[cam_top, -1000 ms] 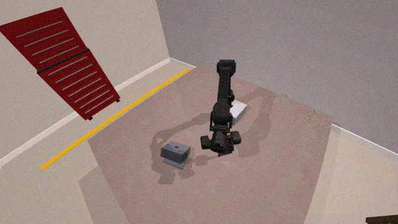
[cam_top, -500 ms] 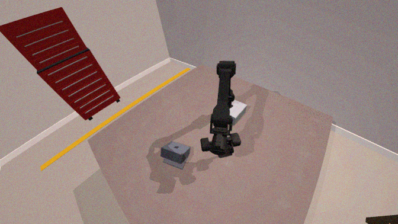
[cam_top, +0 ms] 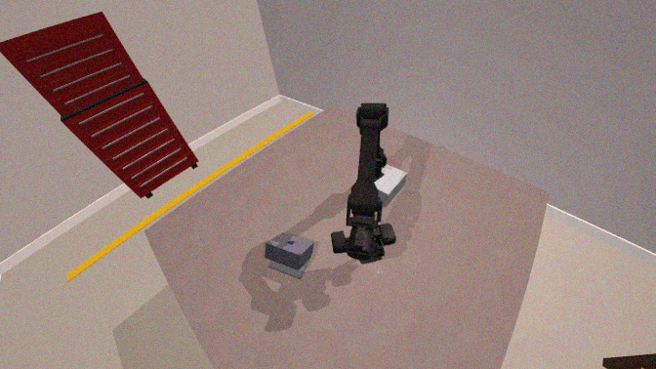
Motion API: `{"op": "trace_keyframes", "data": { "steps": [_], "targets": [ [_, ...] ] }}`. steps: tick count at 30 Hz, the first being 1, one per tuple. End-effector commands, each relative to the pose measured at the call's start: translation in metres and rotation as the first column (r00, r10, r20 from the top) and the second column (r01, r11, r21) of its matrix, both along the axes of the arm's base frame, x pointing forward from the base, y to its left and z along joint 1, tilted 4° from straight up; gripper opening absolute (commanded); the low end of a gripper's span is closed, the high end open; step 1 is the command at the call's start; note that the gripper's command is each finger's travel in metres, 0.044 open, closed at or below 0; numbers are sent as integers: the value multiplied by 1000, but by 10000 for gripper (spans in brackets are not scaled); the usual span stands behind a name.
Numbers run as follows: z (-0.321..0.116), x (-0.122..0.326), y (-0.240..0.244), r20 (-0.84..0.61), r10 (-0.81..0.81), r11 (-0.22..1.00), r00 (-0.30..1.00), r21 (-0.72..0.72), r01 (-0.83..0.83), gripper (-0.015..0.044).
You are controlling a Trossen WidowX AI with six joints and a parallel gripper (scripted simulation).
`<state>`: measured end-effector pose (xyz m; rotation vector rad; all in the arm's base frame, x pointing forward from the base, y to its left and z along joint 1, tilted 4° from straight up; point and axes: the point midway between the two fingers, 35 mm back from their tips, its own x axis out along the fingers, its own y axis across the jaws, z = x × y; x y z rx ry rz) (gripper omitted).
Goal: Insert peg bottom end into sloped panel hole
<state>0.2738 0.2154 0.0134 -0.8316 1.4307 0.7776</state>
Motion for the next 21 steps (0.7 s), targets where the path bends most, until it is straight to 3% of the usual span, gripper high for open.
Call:
{"op": "trace_keyframes", "data": {
  "steps": [1,18,21],
  "targets": [
    [-11,-2,-3,-5,6,1000,1000,-12,-6,440],
    [-26,-3,-5,-6,6,1000,1000,-12,-6,440],
    [-23,-2,-3,-4,0,1000,1000,-4,0,361]
  ]
}}
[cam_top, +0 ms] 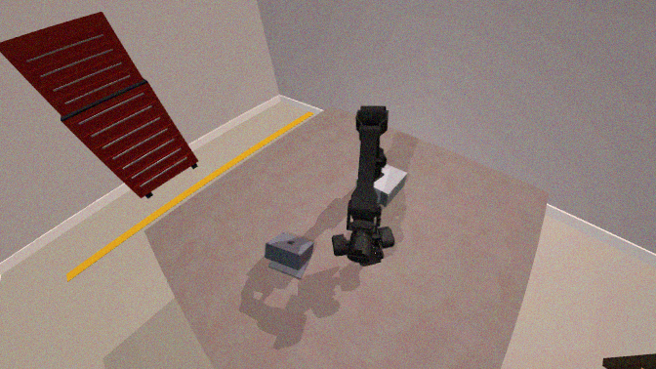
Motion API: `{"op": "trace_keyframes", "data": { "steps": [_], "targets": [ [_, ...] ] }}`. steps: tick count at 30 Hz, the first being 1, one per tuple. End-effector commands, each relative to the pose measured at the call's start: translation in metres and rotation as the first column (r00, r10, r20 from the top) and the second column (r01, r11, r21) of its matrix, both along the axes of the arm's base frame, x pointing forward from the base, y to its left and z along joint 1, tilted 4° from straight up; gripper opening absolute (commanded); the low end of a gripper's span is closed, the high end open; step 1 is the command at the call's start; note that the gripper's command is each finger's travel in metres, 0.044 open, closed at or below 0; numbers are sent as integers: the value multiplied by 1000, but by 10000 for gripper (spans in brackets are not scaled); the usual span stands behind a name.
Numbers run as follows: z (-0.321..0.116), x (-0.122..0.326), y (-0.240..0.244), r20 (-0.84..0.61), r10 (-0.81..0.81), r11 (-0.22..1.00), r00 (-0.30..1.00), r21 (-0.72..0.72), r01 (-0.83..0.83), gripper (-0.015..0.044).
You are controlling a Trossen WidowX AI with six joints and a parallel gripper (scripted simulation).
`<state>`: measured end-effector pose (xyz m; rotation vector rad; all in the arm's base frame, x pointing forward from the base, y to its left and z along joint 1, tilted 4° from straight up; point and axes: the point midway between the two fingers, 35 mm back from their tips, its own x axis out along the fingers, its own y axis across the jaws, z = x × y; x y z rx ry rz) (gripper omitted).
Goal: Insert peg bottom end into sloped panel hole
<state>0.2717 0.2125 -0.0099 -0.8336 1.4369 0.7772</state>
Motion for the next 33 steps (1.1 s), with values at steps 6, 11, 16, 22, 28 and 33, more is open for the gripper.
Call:
{"op": "trace_keyframes", "data": {
  "steps": [6,11,16,22,28,33],
  "targets": [
    [0,0,0,0,0,1000,1000,1,0,204],
    [0,0,0,0,0,1000,1000,1,0,72],
    [0,0,0,0,0,1000,1000,1,0,0],
    [1,0,0,0,0,1000,1000,1,0,0],
    [21,1,2,0,1,1000,1000,-1,-1,0],
    [49,1,3,0,3,1000,1000,-4,-3,0]
  ]
}}
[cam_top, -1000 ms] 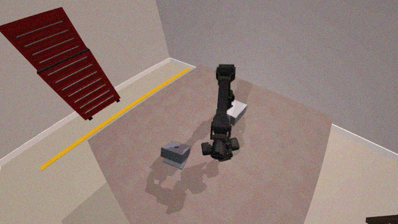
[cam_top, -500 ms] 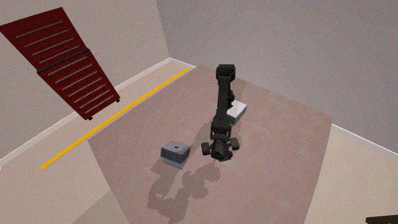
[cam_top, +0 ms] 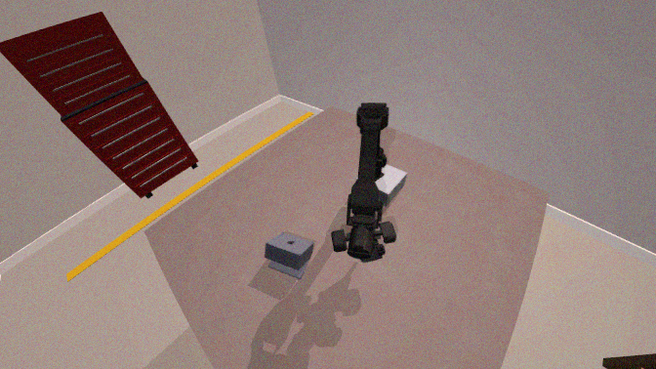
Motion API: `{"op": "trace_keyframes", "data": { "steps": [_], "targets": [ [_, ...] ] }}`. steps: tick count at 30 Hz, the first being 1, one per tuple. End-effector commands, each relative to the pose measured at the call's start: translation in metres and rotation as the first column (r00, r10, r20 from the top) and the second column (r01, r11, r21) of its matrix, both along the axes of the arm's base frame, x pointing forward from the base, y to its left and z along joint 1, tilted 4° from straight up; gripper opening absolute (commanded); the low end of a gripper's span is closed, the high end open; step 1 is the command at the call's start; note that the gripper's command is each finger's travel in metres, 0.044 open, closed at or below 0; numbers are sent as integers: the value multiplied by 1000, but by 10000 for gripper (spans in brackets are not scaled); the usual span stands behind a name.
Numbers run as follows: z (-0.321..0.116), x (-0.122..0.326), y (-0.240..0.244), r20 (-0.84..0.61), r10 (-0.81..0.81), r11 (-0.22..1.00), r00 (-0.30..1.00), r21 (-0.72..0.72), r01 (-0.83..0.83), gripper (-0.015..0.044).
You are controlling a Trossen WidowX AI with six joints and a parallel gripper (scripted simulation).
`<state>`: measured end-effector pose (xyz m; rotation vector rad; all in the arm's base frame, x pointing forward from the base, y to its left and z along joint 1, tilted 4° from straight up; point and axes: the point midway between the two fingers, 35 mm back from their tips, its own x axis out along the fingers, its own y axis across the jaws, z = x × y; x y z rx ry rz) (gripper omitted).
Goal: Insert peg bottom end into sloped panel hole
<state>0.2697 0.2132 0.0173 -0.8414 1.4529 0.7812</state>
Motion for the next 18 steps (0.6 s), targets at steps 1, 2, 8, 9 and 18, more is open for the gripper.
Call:
{"op": "trace_keyframes", "data": {
  "steps": [1,2,8,9,18],
  "targets": [
    [27,2,3,14,-1,1000,1000,6,1,0],
    [32,2,3,14,-1,1000,1000,5,1,0],
    [53,0,4,13,1,1000,1000,3,-1,0],
    [53,0,4,13,1,1000,1000,3,-1,0],
    [53,3,0,19,-84,996,996,19,83,0]
  ]
}}
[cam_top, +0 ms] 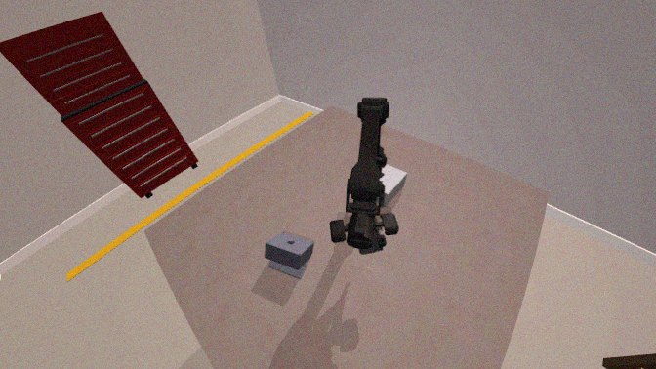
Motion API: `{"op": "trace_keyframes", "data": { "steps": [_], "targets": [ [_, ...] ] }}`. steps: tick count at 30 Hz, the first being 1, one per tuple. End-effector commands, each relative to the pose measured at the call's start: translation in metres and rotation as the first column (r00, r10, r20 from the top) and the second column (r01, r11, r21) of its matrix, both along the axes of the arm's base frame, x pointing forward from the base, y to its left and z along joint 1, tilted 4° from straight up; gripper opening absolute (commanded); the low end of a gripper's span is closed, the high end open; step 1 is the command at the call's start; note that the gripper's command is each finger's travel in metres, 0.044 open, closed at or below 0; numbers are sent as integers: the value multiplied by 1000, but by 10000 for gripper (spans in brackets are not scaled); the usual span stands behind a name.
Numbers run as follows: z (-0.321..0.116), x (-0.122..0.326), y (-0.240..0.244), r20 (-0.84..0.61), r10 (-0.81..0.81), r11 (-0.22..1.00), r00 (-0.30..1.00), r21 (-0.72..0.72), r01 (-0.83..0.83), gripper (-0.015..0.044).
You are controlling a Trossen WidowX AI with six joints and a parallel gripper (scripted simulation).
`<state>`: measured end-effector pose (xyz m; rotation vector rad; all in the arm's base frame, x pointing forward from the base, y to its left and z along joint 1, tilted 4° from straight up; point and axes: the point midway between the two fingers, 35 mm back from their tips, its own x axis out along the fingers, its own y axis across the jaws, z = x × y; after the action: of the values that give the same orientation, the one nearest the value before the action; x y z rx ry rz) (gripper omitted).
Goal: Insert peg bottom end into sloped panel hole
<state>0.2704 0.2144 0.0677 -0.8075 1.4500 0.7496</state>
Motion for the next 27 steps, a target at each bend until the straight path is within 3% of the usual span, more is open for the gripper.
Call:
{"op": "trace_keyframes", "data": {
  "steps": [1,27],
  "targets": [
    [3,3,-2,8,-56,998,998,13,56,0],
    [6,18,-19,13,-386,920,922,79,384,0]
  ]
}}
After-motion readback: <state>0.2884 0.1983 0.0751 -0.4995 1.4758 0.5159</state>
